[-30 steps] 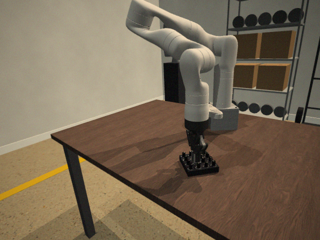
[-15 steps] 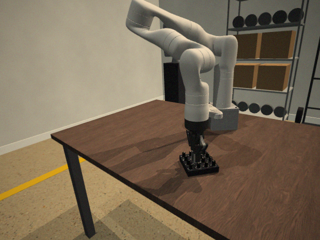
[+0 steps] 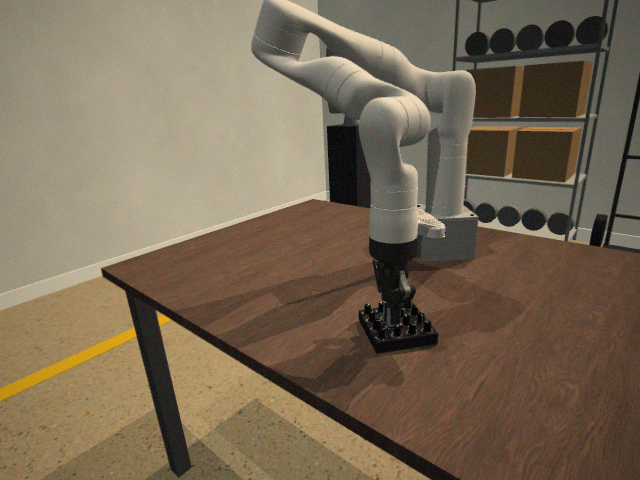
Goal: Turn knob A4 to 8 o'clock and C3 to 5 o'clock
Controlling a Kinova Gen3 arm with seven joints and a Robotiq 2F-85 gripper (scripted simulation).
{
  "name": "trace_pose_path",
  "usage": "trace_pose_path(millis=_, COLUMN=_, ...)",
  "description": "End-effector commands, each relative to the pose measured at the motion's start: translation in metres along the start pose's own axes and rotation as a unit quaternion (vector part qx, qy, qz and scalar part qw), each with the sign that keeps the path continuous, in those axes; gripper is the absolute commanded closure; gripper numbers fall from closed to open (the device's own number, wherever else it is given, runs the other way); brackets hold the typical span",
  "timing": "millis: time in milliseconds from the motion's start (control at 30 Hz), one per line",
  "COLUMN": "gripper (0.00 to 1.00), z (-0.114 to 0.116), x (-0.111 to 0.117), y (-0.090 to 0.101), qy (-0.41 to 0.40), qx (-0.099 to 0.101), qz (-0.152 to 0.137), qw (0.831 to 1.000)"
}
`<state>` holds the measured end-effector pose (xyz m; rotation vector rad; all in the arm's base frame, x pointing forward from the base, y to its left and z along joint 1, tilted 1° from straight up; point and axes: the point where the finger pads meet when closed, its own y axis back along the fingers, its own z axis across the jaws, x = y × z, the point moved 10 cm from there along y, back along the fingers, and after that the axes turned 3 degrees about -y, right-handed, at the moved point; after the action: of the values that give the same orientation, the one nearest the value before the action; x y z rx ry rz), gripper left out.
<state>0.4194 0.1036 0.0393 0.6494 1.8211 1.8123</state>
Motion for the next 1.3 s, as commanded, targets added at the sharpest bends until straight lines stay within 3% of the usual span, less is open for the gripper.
trace_pose_path(millis=0, gripper=0.92, z=0.0003, x=-0.0002, y=0.0006, qy=-0.002, qx=0.0, qz=-0.001, qw=1.0)
trace_pose_path(millis=1267, gripper=0.92, z=0.0003, x=-0.0002, y=0.0006, qy=-0.141, qx=-0.001, qz=0.0, qw=0.99)
